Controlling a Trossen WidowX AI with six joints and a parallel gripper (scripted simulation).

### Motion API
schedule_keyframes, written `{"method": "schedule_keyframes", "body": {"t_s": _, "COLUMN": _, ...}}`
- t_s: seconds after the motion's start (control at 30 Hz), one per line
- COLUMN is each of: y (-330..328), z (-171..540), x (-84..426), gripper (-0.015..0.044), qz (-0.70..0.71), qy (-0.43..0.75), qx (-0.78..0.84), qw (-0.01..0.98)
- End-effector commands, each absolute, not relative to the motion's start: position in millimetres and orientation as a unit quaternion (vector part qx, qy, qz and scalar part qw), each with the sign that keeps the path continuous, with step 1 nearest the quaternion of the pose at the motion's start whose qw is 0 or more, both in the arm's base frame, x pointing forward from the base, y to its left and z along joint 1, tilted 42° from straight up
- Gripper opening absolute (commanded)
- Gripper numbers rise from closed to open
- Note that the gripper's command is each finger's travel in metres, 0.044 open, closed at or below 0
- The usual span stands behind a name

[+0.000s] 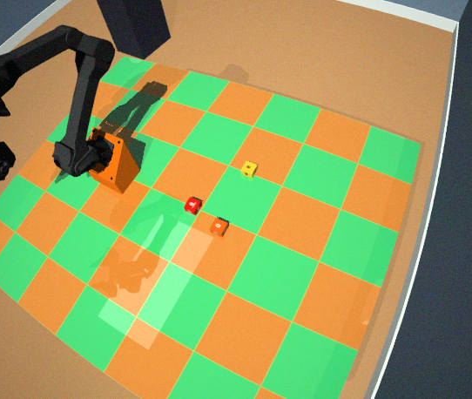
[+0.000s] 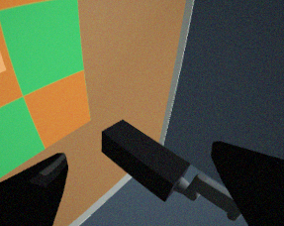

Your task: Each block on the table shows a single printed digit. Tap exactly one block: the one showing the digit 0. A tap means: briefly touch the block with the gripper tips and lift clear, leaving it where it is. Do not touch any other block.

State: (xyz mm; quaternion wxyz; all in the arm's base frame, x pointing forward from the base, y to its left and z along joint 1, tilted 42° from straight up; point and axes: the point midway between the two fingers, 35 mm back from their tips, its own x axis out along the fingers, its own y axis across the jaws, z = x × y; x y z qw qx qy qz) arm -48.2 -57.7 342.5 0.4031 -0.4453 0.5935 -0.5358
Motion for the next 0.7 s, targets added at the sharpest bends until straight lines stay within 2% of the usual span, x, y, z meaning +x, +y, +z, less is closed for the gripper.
{"method": "schedule_keyframes", "body": {"t_s": 0.0, "y": -59.1, "z": 342.4, "x": -47.3, "gripper": 0.04, "qz": -0.535, "qy": 0.59, "qx": -0.445, "qw": 0.409}}
{"method": "schedule_keyframes", "body": {"t_s": 0.17, "y": -104.4, "z": 333.7, "x": -23.5, "gripper": 0.04, "qz": -0.494, "qy": 0.539, "qx": -0.412, "qw": 0.543}}
{"method": "schedule_keyframes", "body": {"t_s": 0.37, "y": -153.6, "z": 308.4, "x": 32.6, "gripper": 0.04, "qz": -0.411, "qy": 0.513, "qx": -0.336, "qw": 0.674}}
{"method": "schedule_keyframes", "body": {"t_s": 0.67, "y": -163.9, "z": 249.1, "x": 146.3, "gripper": 0.04, "qz": -0.279, "qy": 0.54, "qx": -0.229, "qw": 0.76}}
